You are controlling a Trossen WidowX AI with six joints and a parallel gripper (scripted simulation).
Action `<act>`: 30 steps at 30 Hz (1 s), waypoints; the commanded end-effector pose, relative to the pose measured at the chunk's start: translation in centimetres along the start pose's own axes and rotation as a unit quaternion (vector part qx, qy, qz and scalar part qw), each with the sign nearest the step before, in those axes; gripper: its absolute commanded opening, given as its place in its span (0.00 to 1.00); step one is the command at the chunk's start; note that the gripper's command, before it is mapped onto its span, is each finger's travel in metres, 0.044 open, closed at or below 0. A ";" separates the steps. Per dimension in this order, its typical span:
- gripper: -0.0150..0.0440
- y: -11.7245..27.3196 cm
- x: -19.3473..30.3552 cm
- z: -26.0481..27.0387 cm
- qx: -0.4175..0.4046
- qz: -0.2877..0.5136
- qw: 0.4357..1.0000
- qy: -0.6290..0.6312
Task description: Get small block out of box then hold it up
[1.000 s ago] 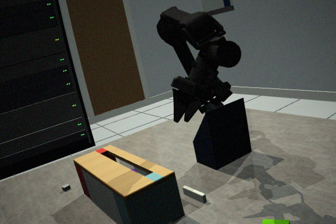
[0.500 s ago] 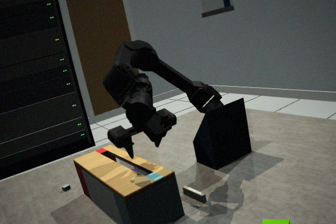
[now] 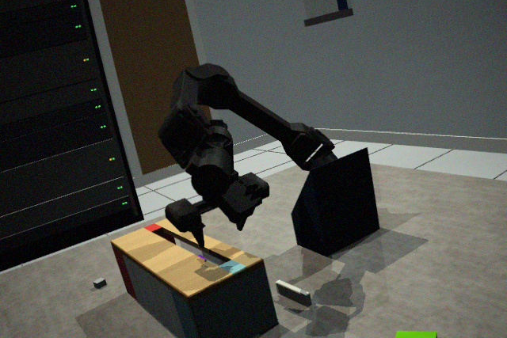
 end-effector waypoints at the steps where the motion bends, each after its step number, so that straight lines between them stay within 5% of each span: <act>1: 0.93 -0.7 -0.2 0.0 0.000 0.001 1.000 0.002; 30: 0.93 -5.1 -1.6 0.3 0.000 0.004 1.000 0.002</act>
Point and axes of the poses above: the point midway between the two fingers, 35 mm back from their tips, its own y axis back along the fingers, its own z axis across the jaws, x = y × z, the point moved 4 cm from there along y, back along the fingers, and after that the axes turned 1 degree about -y, right-handed, at the moved point
